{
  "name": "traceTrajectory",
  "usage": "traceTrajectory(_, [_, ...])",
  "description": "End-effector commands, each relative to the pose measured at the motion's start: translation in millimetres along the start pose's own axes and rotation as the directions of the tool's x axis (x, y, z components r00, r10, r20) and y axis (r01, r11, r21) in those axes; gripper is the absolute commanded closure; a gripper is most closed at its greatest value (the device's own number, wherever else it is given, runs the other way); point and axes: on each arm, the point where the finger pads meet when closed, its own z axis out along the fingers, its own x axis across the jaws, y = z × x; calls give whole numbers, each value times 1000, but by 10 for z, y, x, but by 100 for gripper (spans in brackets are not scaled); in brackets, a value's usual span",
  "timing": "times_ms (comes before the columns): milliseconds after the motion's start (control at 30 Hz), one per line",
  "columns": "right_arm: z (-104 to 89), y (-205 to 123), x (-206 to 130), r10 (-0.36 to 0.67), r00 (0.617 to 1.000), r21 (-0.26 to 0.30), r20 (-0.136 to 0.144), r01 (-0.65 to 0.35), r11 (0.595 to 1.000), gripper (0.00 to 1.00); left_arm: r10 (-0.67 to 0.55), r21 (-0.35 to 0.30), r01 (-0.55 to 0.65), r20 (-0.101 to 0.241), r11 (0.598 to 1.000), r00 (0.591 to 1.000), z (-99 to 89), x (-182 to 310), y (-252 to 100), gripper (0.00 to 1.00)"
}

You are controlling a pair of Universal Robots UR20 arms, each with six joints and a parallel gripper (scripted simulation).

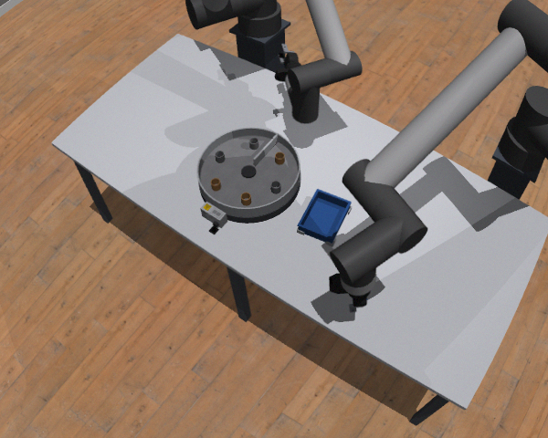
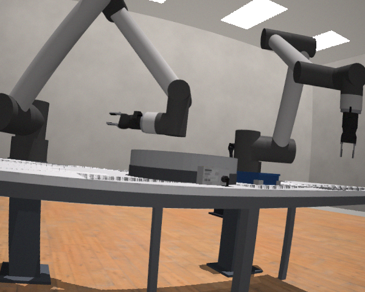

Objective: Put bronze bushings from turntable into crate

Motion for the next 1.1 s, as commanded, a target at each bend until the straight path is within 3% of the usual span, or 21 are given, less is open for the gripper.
traceTrajectory(0, [-1,-1,4,0,1000,0,1,0,1000,0,0,1,0,1,1000,1000,-16,-3,-3,0])
traceTrajectory(733, [-1,-1,4,0,1000,0,1,0,1000,0,0,2,0,1,1000,1000,-15,-12,9,0])
traceTrajectory(1067, [-1,-1,4,0,1000,0,1,0,1000,0,6,4,-6,-1,1000,1000,-2,-140,169,0])
